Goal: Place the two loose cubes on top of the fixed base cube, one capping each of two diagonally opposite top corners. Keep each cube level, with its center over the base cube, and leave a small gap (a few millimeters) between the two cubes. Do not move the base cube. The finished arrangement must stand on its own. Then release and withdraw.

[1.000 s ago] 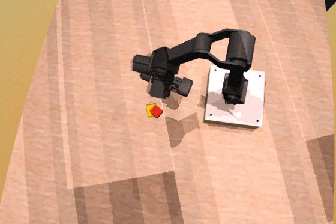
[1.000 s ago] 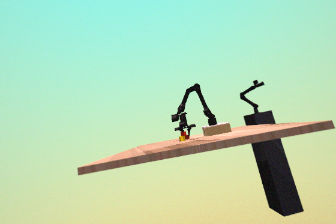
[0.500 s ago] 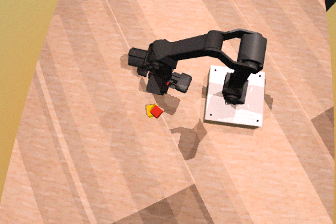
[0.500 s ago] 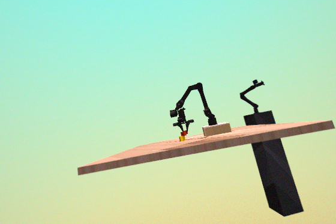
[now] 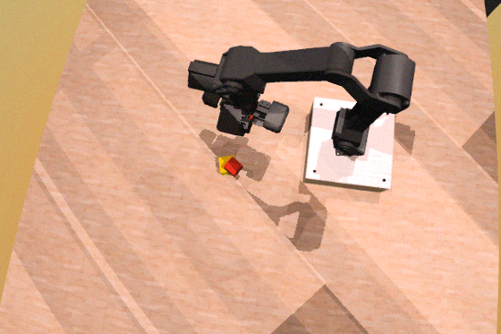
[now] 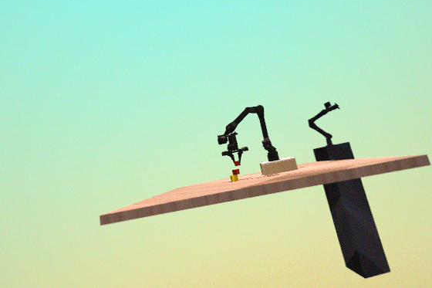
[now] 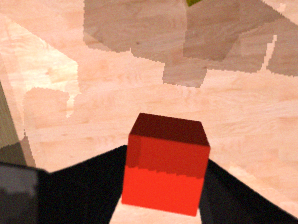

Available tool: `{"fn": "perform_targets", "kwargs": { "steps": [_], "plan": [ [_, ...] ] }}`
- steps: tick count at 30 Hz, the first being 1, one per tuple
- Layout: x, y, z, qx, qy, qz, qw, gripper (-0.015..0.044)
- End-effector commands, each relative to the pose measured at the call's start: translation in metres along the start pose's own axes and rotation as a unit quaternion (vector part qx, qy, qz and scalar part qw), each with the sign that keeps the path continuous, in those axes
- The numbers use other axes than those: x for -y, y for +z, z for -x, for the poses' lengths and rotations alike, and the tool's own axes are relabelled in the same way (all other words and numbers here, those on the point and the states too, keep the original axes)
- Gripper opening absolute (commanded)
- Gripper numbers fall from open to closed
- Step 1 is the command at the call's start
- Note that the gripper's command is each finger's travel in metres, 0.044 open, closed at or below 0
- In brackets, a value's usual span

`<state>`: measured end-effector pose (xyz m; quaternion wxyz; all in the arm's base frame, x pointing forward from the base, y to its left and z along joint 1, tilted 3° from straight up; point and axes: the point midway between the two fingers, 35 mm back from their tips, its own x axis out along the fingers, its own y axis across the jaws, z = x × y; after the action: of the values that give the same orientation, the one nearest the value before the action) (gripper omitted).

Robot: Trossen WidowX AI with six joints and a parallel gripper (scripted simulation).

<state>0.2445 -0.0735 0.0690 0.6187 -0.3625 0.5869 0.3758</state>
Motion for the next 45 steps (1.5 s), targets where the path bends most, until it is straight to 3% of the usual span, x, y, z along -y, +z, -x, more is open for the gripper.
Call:
{"fn": "perform_targets", "kwargs": {
  "steps": [1, 6, 23, 45],
  "plan": [
    [-0.001, 0.0, 0.014, 0.002, -0.003, 0.002, 1.0, 0.0105],
    [-0.001, 0.002, 0.016, 0.002, -0.003, -0.02, 1.0, 0.0105],
    [0.011, 0.029, 0.016, 0.004, -0.003, -0.267, 0.964, 0.0105],
    [0.022, 0.068, 0.015, 0.007, -0.001, -0.559, 0.829, 0.0105]
  ]
}}
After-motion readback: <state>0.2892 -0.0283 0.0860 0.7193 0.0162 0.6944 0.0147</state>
